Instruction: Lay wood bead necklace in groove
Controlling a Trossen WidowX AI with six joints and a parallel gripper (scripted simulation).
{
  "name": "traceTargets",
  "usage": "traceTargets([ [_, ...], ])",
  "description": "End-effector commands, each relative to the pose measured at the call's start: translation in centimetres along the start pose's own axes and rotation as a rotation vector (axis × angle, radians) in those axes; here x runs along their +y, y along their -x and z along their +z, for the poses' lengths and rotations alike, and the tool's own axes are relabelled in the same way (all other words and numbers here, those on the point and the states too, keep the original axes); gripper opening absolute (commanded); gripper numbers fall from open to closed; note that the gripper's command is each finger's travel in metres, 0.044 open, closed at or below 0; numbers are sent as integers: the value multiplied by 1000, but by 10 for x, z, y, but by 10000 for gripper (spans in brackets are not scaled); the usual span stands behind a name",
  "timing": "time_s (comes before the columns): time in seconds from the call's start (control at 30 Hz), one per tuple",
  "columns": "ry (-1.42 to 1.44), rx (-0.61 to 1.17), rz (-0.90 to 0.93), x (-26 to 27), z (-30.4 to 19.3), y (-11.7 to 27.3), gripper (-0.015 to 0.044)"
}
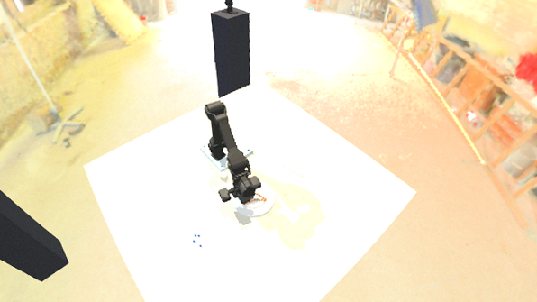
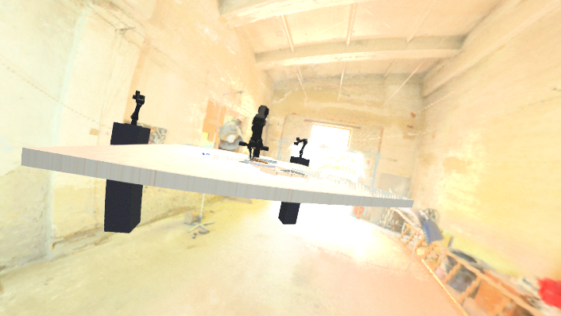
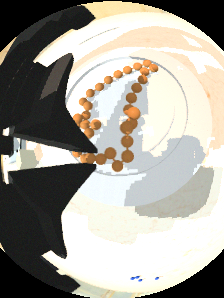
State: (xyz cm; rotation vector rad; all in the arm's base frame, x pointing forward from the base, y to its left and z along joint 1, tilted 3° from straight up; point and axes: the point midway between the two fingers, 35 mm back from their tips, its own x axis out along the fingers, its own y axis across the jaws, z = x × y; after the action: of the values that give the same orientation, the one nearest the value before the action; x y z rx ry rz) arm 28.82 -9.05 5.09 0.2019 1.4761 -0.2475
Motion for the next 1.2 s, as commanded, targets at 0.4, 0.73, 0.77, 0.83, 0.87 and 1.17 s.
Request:
traceTargets([
  [0.4,-6,3,4,0,-1,6,0],
  [0.73,-6,3,3,-7,0,2,0],
  [0.77,-6,3,3,-7,0,0,0],
  [0.83,-6,3,3,-7,0,-2,0],
  [0.87,-6,3,3,-7,0,-2,0],
  [1.17,-11,0,-2,-7,1,3,236],
])
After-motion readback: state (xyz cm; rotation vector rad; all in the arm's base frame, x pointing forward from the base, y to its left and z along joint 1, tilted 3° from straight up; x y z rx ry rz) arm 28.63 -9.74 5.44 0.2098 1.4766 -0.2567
